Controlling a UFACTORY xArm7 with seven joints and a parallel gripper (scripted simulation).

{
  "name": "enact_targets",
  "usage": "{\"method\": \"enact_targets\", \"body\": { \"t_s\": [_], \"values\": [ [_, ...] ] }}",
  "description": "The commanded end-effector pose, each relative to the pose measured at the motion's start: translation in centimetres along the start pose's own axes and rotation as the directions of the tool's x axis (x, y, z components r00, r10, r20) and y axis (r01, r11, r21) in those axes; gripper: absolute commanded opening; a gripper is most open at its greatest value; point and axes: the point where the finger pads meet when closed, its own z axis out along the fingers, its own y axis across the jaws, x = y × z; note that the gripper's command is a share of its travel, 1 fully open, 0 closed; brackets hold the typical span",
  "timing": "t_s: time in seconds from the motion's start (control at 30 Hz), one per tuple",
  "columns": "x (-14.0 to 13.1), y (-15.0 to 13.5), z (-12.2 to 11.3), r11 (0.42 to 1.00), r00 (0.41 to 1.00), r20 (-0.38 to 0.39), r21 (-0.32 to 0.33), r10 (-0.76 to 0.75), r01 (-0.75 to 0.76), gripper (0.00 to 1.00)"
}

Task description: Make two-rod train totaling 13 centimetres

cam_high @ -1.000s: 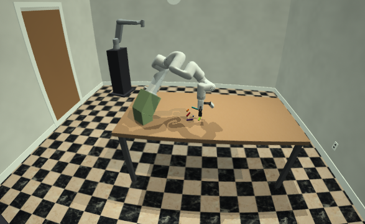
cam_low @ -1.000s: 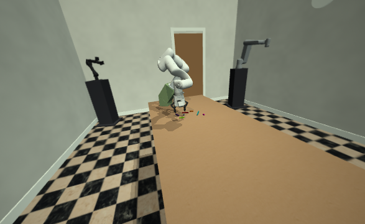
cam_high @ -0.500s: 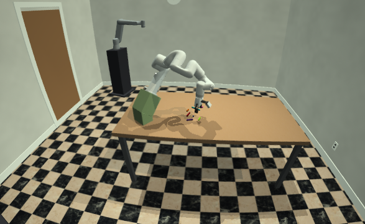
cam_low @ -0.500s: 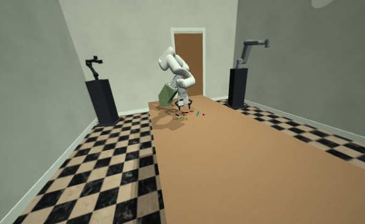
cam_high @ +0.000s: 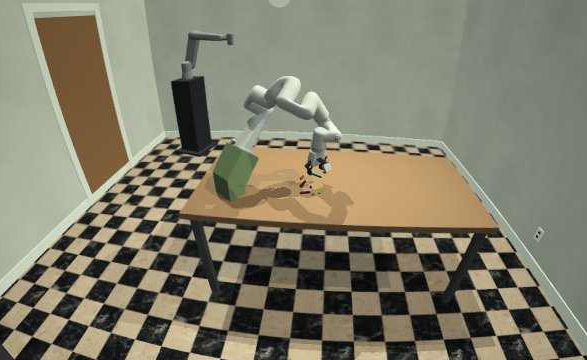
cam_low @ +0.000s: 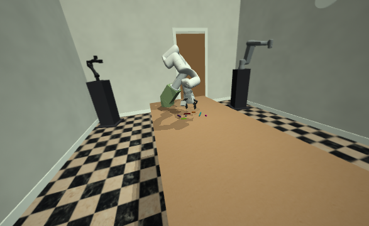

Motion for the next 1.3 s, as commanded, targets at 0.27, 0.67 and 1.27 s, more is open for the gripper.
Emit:
{"method": "enact_targets", "body": {
  "t_s": [0.27, 0.67, 1.27],
  "values": [
    [-4.1, -1.4, 0.3, 0.915, 0.915, 0.015, 0.010, 0.403, -0.403, 1.00],
    [-6.9, -2.2, 0.8, 0.715, 0.715, 0.028, 0.007, 0.698, -0.699, 1.00],
    [-9.9, -2.7, 1.6, 0.241, 0.241, 0.015, 0.021, 0.970, -0.970, 1.00]
  ]
}}
